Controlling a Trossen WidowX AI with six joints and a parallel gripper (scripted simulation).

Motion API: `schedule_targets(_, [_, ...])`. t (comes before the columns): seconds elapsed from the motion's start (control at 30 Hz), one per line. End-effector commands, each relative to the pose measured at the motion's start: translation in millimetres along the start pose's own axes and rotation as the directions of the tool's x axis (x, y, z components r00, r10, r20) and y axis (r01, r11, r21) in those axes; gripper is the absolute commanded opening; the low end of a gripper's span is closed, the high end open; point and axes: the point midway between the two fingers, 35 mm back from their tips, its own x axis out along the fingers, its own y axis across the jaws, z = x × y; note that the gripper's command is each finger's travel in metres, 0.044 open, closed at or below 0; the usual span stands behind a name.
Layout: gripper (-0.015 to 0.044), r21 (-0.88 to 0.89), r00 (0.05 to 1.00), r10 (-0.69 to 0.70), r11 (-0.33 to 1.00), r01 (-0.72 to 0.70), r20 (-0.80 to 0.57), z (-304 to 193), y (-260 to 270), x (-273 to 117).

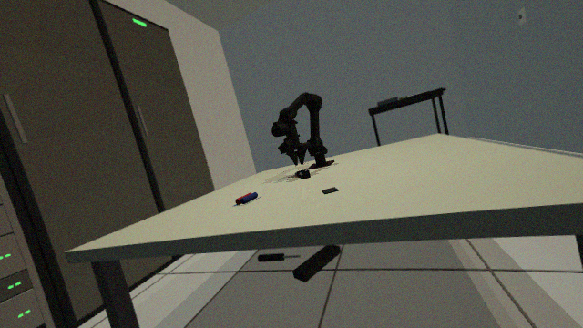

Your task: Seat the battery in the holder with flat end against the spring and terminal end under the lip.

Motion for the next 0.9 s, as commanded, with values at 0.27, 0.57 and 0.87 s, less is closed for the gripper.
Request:
schedule_targets(0.27, [0.0222, 0.007, 1.000, 0.001, 1.000, -0.001, -0.007, 0.0, 0.3, 19.2])
schedule_targets(0.57, [0.0222, 0.007, 1.000, 0.001, 1.000, -0.001, -0.007, -0.5, 0.2, 33.7])
schedule_targets(0.87, [0.0222, 0.007, 1.000, 0.001, 1.000, -0.001, -0.007, -1.7, -0.1, 46.9])
